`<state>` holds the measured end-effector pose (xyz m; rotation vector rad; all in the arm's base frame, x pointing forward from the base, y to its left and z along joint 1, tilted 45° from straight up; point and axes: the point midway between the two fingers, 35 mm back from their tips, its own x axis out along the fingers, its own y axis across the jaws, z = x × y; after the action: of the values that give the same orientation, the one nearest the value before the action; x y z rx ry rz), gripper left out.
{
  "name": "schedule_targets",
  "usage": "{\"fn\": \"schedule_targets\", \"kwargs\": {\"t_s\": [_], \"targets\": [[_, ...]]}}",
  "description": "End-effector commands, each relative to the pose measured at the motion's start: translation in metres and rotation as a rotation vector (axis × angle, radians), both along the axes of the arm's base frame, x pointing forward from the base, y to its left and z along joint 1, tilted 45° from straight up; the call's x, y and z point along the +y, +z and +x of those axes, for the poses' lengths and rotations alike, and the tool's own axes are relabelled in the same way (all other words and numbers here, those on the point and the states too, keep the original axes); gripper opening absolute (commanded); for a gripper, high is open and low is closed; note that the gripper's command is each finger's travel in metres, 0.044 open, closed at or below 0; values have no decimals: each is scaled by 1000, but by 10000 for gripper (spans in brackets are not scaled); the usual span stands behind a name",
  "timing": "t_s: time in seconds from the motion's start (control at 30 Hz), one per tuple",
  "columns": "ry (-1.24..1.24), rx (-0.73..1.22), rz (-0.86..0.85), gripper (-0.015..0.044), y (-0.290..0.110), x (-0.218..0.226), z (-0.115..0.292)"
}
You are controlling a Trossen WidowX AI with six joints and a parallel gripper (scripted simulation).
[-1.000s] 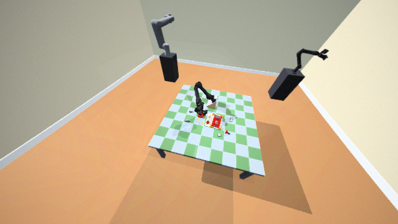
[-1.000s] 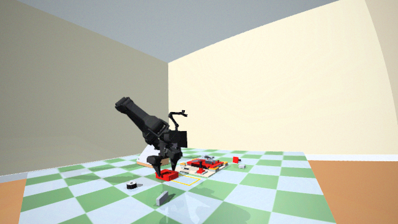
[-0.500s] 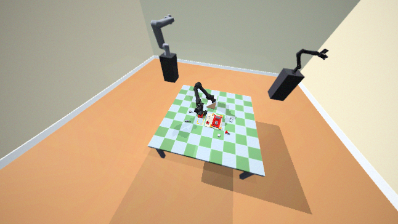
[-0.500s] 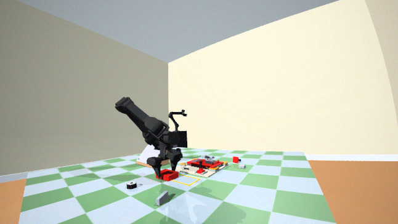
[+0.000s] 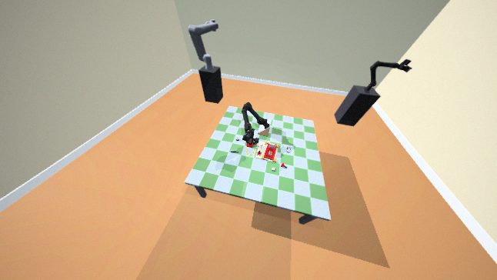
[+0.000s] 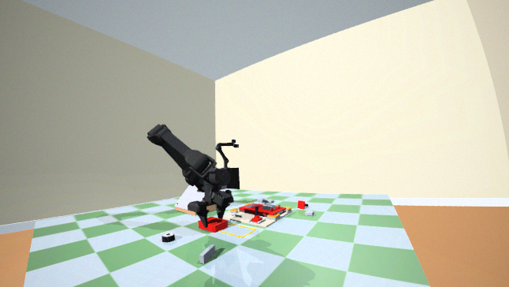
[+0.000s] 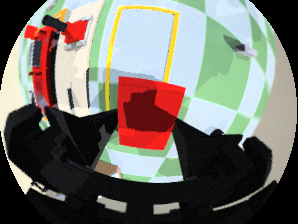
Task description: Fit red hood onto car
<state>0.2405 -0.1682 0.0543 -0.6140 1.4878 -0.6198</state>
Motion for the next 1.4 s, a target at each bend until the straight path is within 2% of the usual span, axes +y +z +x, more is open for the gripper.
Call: {"fn": "schedule_targets", "kwargs": {"t_s": [0.0, 0.33, 0.37, 0.97, 1.13, 1.37], "targets": [[0, 0, 0, 275, 0, 0, 0], [0, 0, 1, 12, 16, 16, 0], [0, 0, 1, 0, 18, 18, 1], [0, 0, 5, 0, 68, 69, 1], [4, 5, 11, 0, 63, 69, 3], [-4, -7, 21, 0, 52, 86, 26]]}}
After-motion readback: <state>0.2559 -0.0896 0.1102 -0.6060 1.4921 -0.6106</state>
